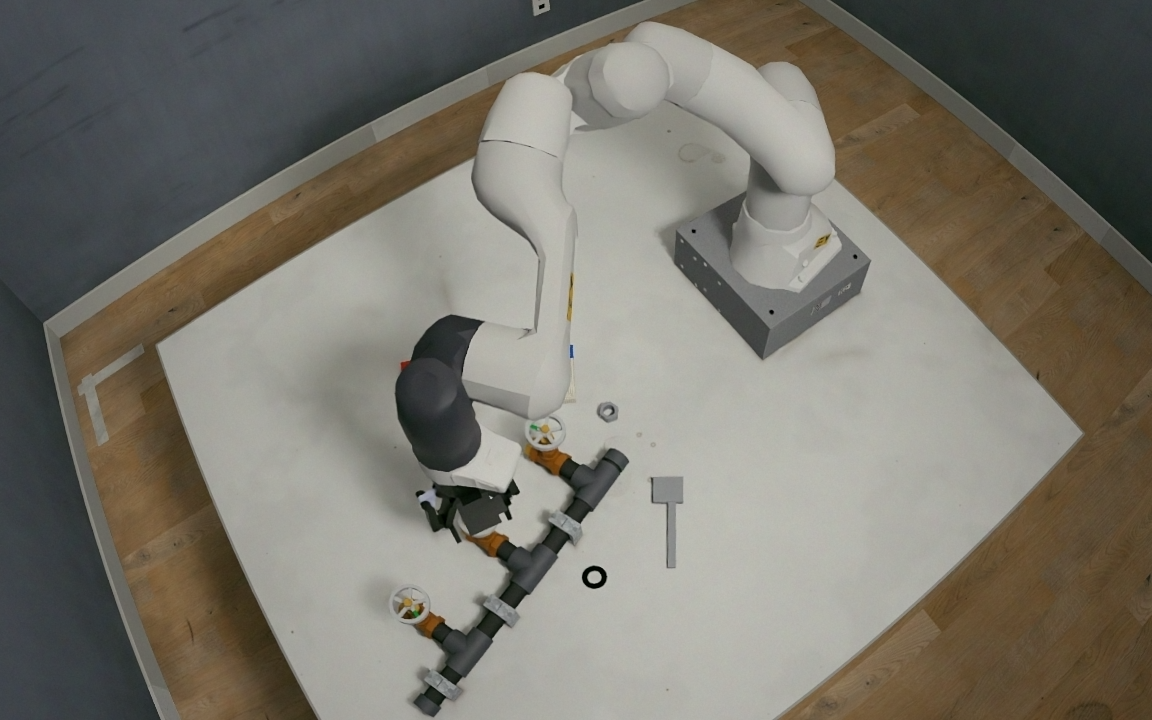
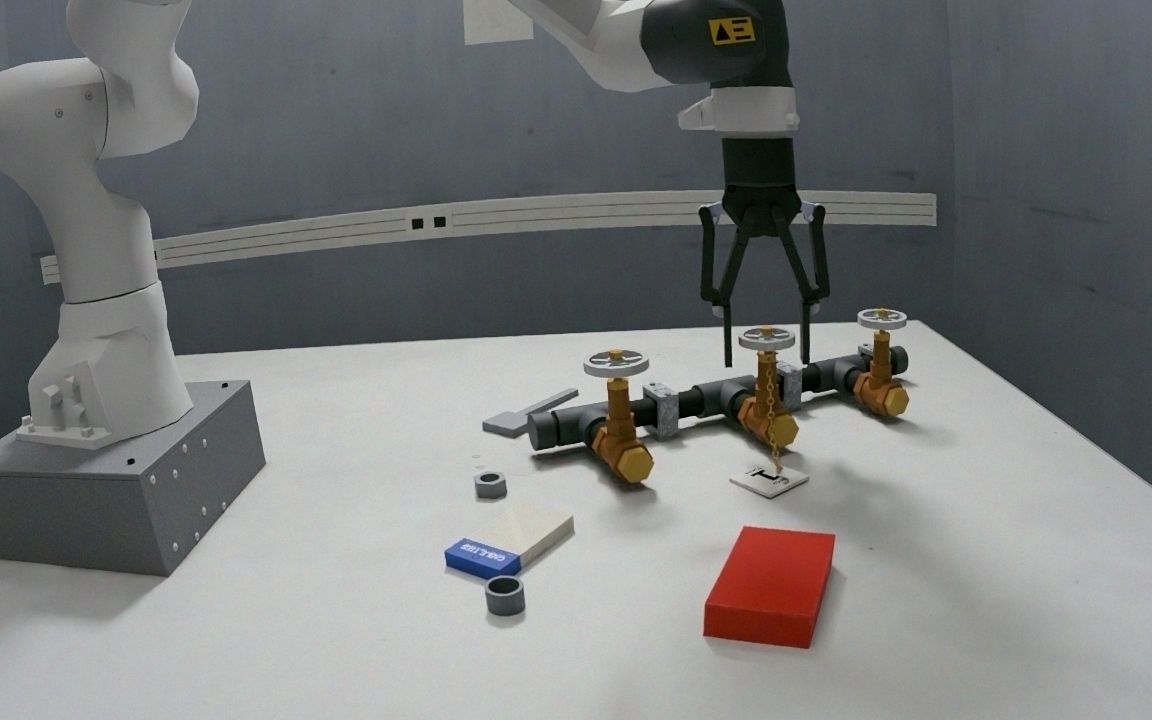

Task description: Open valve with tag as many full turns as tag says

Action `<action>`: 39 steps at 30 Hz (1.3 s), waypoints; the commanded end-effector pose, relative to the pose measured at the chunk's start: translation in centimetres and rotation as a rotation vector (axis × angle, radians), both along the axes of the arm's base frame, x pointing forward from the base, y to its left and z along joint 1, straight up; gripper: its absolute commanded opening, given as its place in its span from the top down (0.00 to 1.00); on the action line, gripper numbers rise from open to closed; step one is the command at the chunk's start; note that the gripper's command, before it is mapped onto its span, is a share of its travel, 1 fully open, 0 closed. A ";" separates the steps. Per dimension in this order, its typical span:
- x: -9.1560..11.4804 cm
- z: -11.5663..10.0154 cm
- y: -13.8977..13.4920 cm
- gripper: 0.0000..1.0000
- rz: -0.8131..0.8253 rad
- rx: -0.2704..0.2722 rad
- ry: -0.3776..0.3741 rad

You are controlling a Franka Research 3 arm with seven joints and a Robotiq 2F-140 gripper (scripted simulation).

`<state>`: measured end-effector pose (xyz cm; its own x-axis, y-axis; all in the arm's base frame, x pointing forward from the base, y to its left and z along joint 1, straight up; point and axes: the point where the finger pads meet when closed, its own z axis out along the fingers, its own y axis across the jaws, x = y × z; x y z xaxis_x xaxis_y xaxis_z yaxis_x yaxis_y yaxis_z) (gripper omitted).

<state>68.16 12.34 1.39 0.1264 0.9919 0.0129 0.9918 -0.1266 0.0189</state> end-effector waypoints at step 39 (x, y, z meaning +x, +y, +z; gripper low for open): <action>0.0 0.0 -0.1 0.00 -0.371 0.005 0.005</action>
<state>68.06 11.97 1.28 0.2670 0.9636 0.0097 0.9637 -0.2671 0.0051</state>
